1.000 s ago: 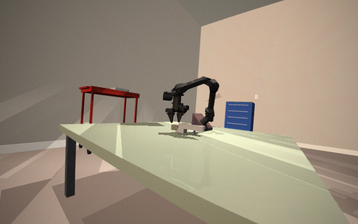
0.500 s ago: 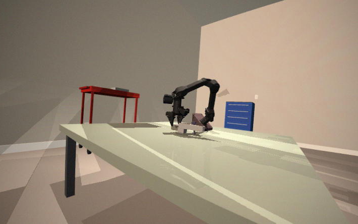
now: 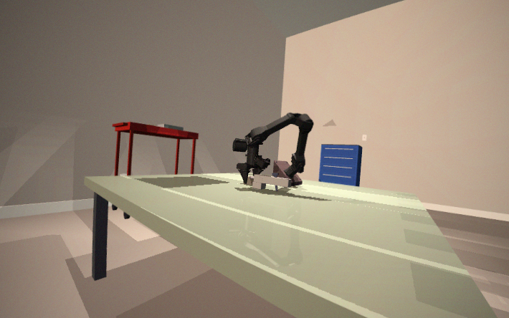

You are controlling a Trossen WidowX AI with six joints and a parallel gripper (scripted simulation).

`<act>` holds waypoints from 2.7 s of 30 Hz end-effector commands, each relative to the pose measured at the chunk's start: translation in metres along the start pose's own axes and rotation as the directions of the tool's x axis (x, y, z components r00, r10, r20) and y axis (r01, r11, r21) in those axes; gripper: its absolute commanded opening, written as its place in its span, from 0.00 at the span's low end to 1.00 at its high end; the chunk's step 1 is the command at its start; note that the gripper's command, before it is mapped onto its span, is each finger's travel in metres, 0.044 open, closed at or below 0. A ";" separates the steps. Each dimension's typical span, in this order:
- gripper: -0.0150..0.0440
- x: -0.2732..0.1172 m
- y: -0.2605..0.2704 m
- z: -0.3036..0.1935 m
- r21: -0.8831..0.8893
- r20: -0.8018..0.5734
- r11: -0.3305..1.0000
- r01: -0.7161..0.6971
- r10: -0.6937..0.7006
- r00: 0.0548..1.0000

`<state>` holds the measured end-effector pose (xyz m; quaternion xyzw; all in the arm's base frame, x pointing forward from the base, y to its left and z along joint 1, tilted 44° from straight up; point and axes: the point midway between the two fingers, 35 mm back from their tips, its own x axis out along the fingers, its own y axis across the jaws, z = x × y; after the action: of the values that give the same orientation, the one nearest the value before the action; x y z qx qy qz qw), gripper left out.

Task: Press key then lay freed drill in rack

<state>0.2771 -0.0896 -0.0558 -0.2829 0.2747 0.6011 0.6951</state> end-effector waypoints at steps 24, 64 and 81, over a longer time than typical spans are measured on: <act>0.25 0.000 0.000 -0.002 0.001 0.001 1.000 0.001 -0.001 1.000; 0.52 -0.001 0.000 -0.040 0.002 0.000 1.000 0.003 -0.003 1.000; 1.00 0.002 0.001 -0.034 0.002 0.001 1.000 0.002 -0.002 1.000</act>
<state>0.2747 -0.1148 -0.0822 -0.2829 0.2752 0.6012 0.6948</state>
